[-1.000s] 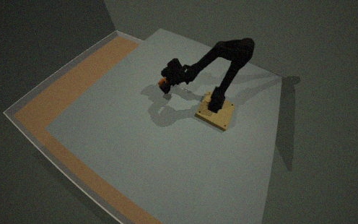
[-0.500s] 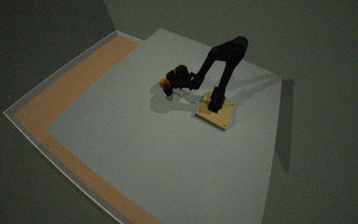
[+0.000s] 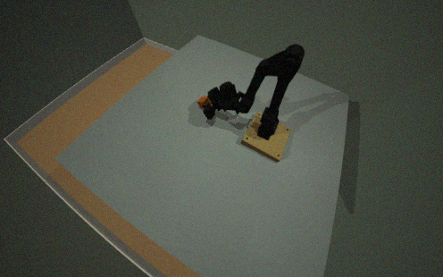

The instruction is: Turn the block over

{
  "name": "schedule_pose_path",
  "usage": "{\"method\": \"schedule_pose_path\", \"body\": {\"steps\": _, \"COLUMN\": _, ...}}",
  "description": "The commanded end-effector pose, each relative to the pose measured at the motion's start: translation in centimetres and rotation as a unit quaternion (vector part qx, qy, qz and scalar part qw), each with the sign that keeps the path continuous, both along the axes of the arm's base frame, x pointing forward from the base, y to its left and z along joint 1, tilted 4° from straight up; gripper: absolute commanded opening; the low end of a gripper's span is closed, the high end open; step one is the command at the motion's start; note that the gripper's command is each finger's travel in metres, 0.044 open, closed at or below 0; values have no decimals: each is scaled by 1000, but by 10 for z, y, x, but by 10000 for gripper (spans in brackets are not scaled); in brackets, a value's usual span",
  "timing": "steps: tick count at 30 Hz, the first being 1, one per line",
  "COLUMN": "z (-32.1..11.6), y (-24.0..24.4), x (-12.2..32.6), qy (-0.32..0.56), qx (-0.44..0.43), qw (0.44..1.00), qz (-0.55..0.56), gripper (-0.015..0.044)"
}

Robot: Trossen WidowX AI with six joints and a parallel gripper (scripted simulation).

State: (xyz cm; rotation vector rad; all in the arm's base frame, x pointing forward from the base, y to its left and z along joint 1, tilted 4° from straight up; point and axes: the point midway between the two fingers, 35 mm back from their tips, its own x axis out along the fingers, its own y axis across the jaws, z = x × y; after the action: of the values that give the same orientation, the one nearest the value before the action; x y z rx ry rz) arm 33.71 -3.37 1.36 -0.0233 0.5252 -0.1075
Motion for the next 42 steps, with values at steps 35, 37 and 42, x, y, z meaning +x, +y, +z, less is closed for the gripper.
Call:
{"method": "schedule_pose_path", "body": {"steps": 35, "z": 1, "y": 0, "x": 1, "qy": -3, "qx": -2, "qw": 1000, "qz": 3, "gripper": 440}}
{"method": "schedule_pose_path", "body": {"steps": 37, "z": 1, "y": 0, "x": 1, "qy": -3, "qx": -2, "qw": 1000, "qz": 3, "gripper": 440}}
{"method": "schedule_pose_path", "body": {"steps": 42, "z": 1, "y": 0, "x": 1, "qy": -3, "qx": -2, "qw": 1000, "qz": 3, "gripper": 440}}
